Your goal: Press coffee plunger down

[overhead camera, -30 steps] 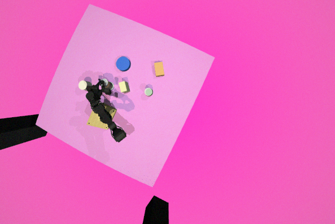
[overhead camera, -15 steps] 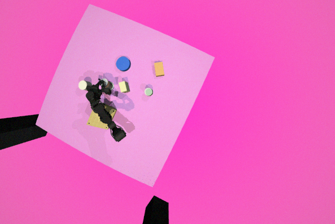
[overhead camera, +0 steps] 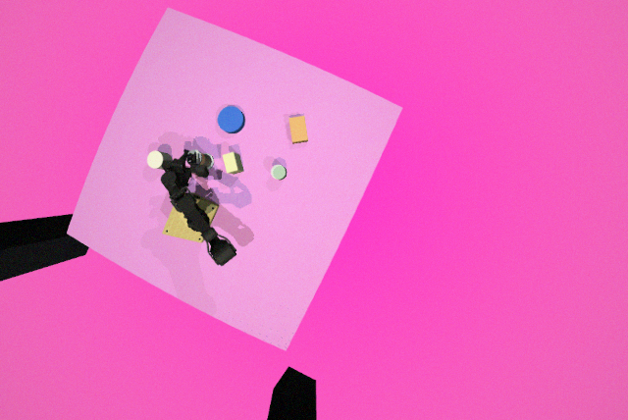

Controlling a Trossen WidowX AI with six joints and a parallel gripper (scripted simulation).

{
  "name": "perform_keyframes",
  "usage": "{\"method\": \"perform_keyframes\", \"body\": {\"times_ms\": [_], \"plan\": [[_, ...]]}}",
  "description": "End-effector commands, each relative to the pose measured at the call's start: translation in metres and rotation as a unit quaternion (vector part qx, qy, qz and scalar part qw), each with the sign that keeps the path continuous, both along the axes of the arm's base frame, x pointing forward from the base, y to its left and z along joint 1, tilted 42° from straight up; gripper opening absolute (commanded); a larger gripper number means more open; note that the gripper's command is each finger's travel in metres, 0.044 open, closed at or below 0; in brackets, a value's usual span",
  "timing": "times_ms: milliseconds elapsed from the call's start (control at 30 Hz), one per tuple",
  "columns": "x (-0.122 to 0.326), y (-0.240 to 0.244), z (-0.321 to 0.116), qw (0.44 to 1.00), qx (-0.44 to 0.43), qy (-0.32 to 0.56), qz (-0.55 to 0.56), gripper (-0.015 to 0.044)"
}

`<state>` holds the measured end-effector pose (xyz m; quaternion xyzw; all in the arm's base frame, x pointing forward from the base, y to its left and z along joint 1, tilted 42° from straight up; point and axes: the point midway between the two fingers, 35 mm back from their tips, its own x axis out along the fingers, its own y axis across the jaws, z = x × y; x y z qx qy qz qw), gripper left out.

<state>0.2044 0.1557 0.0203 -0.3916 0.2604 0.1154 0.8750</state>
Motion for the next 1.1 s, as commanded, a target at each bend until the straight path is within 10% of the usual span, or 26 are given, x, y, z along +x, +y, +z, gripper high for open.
{"method": "perform_keyframes", "body": {"times_ms": [0, 267, 1067], "plan": [[0.000, 0.000, 0.000, 1.000, 0.001, 0.001, 0.001, 0.0250], [0.000, 0.000, 0.000, 1.000, 0.001, 0.001, 0.001, 0.0440], [-0.029, 0.040, 0.065, 1.000, -0.008, 0.008, 0.000, 0.0440]]}}
